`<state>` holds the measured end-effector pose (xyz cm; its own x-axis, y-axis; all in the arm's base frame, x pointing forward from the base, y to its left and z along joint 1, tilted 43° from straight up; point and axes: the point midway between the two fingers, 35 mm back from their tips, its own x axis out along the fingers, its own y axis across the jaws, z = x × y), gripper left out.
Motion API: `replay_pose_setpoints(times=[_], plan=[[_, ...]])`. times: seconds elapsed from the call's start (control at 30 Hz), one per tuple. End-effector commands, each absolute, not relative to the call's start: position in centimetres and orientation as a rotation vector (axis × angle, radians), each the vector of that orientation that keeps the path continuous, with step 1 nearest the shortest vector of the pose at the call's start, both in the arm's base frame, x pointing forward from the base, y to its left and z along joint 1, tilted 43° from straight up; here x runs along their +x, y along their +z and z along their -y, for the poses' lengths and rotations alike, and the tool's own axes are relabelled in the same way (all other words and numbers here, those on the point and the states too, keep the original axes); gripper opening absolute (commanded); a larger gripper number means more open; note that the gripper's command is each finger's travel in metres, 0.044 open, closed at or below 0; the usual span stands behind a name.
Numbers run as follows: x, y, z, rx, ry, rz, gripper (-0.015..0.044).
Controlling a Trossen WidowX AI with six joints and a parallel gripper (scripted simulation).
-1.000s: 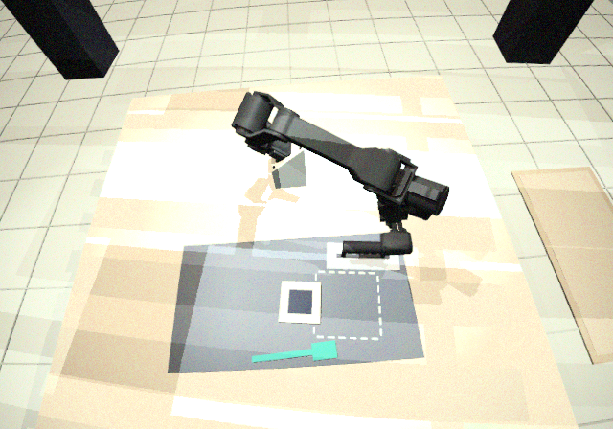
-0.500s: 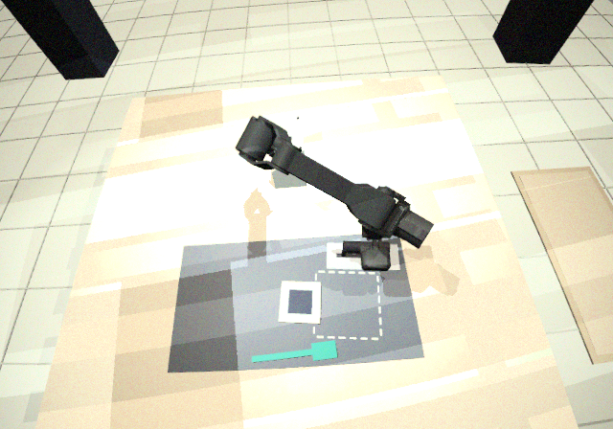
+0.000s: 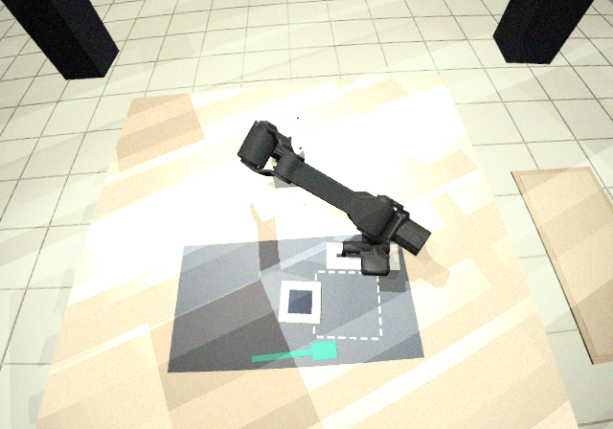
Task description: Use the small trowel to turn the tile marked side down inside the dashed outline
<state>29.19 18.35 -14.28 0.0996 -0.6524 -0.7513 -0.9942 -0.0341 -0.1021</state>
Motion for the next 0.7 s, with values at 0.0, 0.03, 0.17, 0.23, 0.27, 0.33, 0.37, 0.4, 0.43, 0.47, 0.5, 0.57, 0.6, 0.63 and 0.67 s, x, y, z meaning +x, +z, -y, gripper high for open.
replay_pose_setpoints(times=[0.0, 0.03, 0.17, 0.23, 0.27, 0.33, 0.37, 0.4, 0.43, 0.47, 0.5, 0.57, 0.6, 0.63, 0.67], plan=[[29.12, -14.8, -17.78, -1.764, 0.7, -1.623, 0.027], [29.14, -14.92, -17.68, -1.765, 0.7, -1.623, 0.027], [29.23, -15.41, -17.25, -1.765, 0.698, -1.624, 0.027], [29.26, -15.56, -17.11, -1.765, 0.697, -1.624, 0.027], [29.26, -15.58, -17.1, -1.765, 0.697, -1.624, 0.027], [29.26, -15.58, -17.1, -1.765, 0.697, -1.624, 0.0237], [29.26, -15.58, -17.1, -1.765, 0.697, -1.624, 0.023], [29.26, -15.58, -17.1, -1.765, 0.697, -1.624, 0.0224], [29.26, -15.58, -17.1, -1.765, 0.697, -1.624, 0.0217], [29.26, -15.58, -17.1, -1.765, 0.697, -1.624, 0.021], [29.26, -15.58, -17.1, -1.765, 0.697, -1.624, 0.0204], [29.26, -15.58, -17.1, -1.765, 0.697, -1.624, 0.019], [29.26, -15.58, -17.1, -1.765, 0.697, -1.624, 0.0184], [29.26, -15.58, -17.1, -1.765, 0.697, -1.624, 0.0177], [29.26, -15.58, -17.1, -1.765, 0.697, -1.624, 0.017]])
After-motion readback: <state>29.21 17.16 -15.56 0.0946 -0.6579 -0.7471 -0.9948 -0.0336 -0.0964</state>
